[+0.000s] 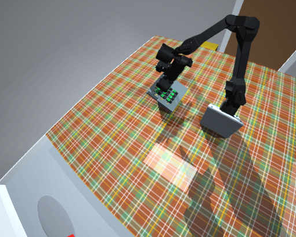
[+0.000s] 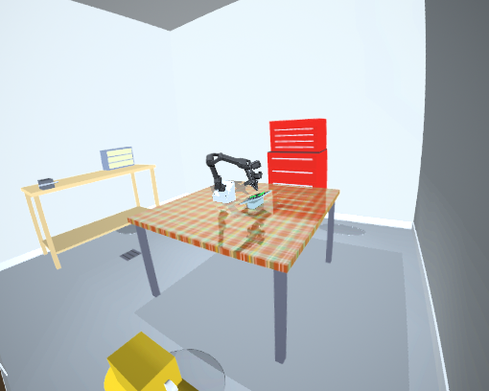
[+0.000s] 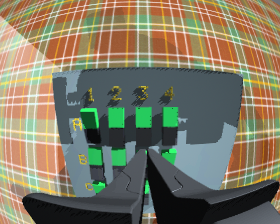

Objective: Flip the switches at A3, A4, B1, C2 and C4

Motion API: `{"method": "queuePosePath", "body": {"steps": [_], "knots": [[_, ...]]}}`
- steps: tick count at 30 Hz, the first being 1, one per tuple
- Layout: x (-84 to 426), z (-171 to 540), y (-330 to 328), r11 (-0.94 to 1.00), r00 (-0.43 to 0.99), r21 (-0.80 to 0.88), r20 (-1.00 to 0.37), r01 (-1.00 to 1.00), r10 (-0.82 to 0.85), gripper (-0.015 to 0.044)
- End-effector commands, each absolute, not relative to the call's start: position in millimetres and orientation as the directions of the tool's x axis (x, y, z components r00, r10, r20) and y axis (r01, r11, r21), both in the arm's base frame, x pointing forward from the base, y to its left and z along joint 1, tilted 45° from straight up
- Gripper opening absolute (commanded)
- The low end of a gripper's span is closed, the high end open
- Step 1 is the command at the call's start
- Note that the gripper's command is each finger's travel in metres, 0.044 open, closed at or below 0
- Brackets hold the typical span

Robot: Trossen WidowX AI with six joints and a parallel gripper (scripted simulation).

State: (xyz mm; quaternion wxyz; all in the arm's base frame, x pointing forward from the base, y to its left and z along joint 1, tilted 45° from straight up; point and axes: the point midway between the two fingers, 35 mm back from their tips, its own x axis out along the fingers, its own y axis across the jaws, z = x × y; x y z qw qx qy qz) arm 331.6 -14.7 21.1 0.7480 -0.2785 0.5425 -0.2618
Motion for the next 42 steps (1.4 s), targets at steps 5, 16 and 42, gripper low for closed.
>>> {"method": "queuePosePath", "body": {"steps": [5,16,42], "knots": [[333.3,12.4,-23.4,0.702,0.278,-0.708,-0.660,0.081,-0.698,0.0000],[336.9,3.3,-33.0,0.702,0.278,-0.708,-0.660,0.081,-0.698,0.0000],[336.9,3.2,-33.2,0.702,0.278,-0.708,-0.660,0.081,-0.698,0.0000]]}}
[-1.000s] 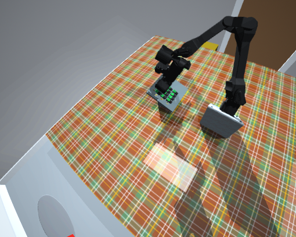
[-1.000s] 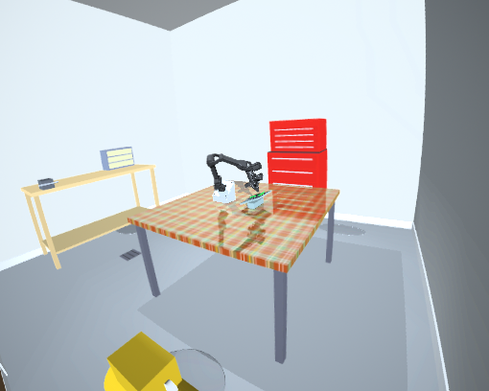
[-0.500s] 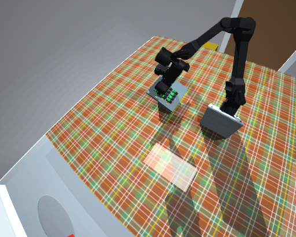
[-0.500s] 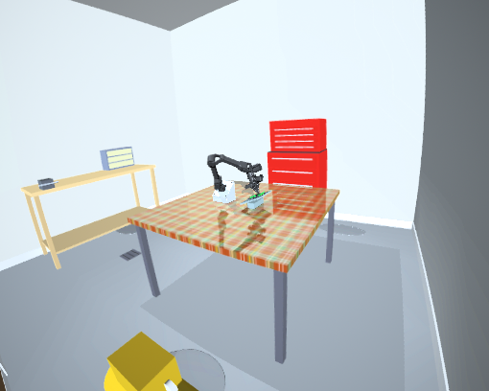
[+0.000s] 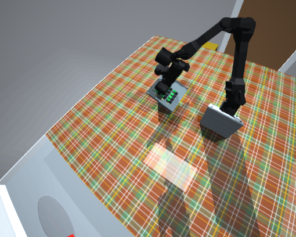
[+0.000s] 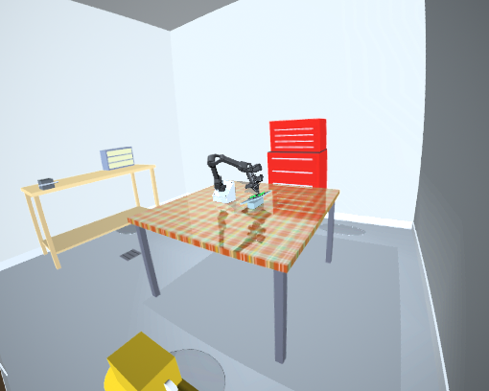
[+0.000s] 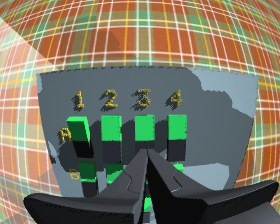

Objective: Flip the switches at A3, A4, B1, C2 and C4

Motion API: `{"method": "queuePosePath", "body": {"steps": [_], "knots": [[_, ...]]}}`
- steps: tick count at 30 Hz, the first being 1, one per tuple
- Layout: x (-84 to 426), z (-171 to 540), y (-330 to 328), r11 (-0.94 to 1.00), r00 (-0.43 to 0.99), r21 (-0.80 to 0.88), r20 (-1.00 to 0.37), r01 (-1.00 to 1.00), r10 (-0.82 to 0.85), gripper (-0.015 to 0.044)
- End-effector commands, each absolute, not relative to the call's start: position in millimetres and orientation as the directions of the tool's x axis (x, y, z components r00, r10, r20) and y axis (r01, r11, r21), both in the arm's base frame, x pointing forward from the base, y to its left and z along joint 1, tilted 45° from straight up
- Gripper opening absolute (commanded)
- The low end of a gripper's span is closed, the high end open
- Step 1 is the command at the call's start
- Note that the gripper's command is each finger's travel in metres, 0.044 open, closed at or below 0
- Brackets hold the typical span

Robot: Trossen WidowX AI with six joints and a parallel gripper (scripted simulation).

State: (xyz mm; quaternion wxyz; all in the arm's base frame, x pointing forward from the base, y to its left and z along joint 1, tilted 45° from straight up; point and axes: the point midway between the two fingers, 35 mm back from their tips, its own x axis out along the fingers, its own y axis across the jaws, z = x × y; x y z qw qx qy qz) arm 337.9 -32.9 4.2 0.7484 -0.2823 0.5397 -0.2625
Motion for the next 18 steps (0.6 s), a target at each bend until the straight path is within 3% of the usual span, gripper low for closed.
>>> {"method": "queuePosePath", "body": {"steps": [1,18], "knots": [[336.9,3.2,-33.2,0.702,0.278,-0.708,-0.660,0.081,-0.698,0.0000],[337.5,1.7,-34.7,0.702,0.278,-0.708,-0.660,0.081,-0.698,0.0000]]}}
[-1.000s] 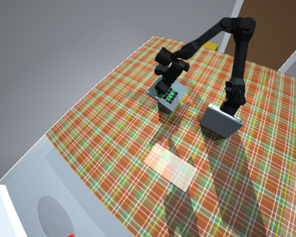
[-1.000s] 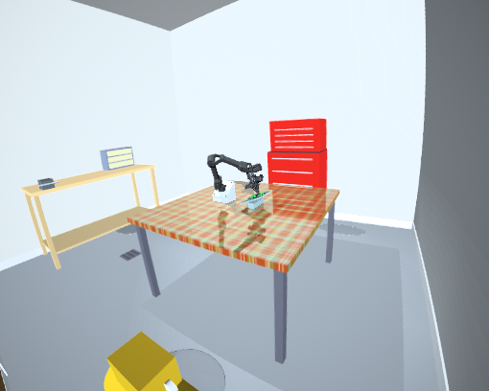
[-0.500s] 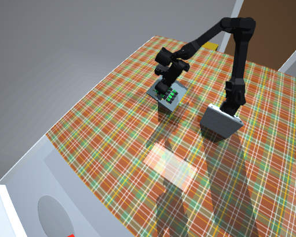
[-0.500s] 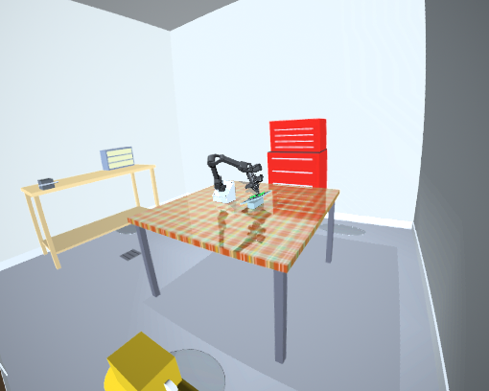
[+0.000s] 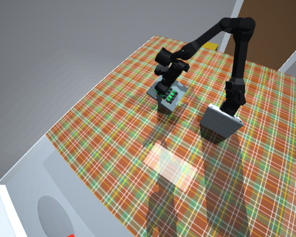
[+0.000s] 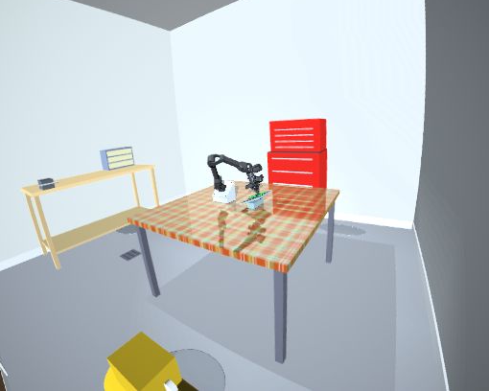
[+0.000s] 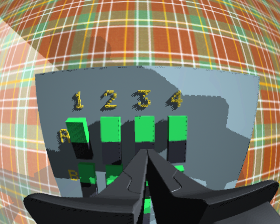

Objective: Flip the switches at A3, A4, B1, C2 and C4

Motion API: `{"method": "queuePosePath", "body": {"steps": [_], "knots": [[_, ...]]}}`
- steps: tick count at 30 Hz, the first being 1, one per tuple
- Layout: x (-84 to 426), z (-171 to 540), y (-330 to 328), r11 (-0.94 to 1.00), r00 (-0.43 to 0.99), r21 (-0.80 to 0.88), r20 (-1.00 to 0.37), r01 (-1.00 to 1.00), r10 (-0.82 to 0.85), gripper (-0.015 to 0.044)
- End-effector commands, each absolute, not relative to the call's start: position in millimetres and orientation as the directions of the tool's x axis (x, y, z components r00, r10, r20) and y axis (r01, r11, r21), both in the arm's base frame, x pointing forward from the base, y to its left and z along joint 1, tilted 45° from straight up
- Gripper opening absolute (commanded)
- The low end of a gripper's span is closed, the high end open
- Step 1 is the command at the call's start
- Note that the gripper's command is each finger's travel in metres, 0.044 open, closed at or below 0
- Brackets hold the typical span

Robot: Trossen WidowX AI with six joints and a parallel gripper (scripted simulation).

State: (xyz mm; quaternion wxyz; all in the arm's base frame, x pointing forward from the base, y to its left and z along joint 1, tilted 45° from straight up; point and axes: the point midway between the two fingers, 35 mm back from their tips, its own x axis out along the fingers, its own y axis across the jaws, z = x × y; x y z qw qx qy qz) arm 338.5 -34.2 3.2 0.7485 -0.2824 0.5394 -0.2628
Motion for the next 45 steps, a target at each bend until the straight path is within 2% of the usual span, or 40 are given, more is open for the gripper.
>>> {"method": "queuePosePath", "body": {"steps": [1,30,37,45], "knots": [[337.5,1.7,-34.8,0.702,0.278,-0.708,-0.660,0.081,-0.698,0.0000],[338.5,-0.9,-37.5,0.702,0.278,-0.708,-0.660,0.081,-0.698,0.0000],[323.6,40.8,7.4,0.704,0.253,-0.706,-0.668,0.080,-0.699,0.0000],[321.3,57.8,-6.8,0.703,0.252,-0.707,-0.668,0.080,-0.700,0.0000]]}}
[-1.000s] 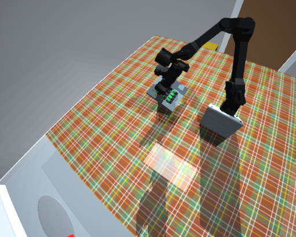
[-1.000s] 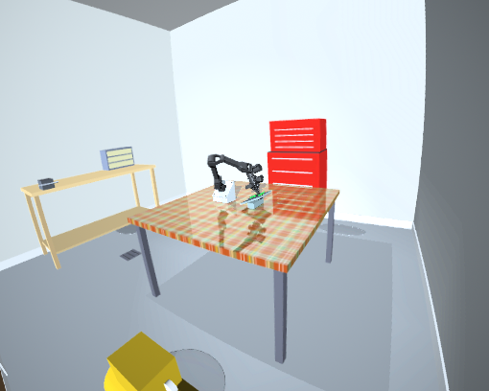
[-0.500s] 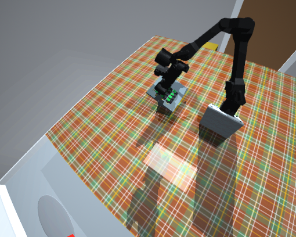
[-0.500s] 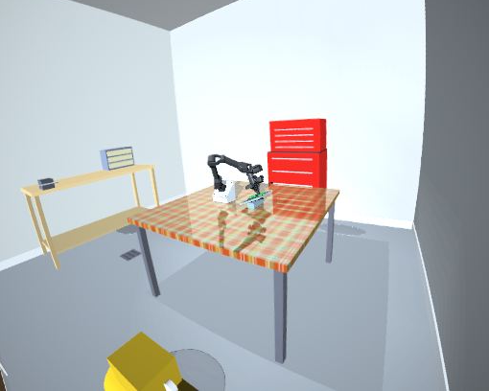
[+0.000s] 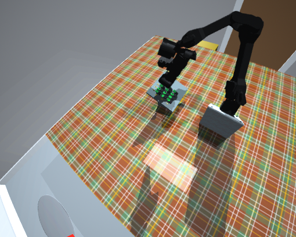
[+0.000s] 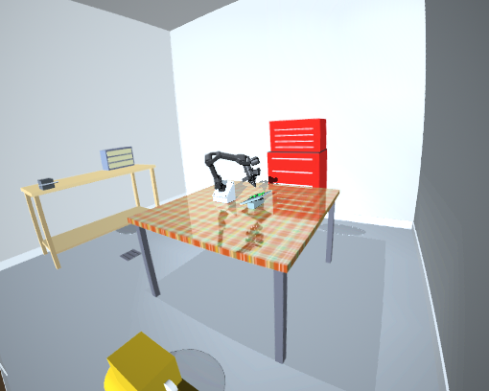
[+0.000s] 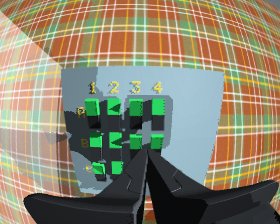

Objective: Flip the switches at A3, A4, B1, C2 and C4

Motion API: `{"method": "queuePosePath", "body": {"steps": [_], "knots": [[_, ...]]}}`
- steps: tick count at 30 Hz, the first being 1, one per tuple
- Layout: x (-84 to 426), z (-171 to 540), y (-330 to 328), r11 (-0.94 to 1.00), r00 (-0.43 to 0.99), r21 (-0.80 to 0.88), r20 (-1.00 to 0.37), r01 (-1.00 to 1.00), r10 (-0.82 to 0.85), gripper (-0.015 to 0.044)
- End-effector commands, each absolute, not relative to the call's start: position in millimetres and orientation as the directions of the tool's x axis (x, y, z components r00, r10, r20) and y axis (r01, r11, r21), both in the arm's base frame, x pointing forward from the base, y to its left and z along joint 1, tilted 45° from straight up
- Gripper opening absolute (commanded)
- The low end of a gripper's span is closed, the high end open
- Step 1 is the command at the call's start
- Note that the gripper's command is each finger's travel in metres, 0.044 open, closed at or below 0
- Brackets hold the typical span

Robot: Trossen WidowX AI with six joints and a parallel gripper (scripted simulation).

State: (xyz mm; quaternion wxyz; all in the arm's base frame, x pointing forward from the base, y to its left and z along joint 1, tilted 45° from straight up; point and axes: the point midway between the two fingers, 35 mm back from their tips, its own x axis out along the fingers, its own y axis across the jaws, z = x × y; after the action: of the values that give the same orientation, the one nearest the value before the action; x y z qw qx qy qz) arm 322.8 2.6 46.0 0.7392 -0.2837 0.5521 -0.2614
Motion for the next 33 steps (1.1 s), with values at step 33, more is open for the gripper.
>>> {"method": "queuePosePath", "body": {"steps": [33], "knots": [[335.0,20.0,-50.0,0.701,0.278,-0.708,-0.660,0.081,-0.698,0.0000]]}}
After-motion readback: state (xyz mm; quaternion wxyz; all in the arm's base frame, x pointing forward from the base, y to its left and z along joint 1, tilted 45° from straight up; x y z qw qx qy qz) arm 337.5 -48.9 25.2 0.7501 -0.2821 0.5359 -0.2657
